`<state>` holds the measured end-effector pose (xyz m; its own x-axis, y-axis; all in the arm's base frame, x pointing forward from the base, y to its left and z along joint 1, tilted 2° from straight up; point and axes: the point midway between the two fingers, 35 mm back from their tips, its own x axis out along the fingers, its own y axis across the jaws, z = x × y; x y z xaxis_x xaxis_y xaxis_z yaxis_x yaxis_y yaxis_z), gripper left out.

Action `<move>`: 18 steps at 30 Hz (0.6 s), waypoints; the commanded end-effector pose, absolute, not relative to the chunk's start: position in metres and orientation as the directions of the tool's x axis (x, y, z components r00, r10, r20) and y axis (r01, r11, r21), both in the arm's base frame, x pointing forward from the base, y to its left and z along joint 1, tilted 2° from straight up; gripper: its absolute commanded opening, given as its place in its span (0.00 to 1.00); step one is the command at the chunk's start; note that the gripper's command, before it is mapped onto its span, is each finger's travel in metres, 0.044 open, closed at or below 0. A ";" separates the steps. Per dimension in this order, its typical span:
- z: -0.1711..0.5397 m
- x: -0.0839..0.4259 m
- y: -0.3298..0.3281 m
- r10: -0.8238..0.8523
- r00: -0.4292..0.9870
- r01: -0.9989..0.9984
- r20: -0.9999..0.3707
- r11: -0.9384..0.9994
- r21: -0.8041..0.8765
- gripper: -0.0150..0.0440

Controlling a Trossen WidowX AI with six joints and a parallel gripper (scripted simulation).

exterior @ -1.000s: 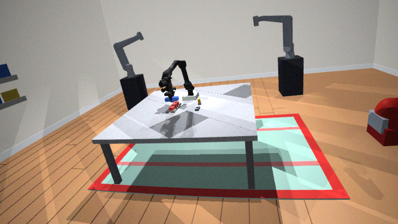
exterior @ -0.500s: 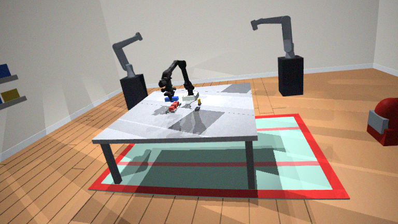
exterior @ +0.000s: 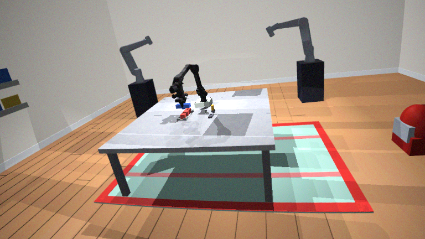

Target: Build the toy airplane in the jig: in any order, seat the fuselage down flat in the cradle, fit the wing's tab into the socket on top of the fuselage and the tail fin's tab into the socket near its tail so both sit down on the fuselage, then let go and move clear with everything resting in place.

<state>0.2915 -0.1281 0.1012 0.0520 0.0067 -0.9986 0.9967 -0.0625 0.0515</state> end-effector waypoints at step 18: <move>0.067 0.293 -0.129 0.004 0.050 0.996 -0.999 -0.068 0.050 0.58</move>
<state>0.2943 -0.1291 0.0766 0.0603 0.0030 -0.9982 0.9962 -0.0625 0.0600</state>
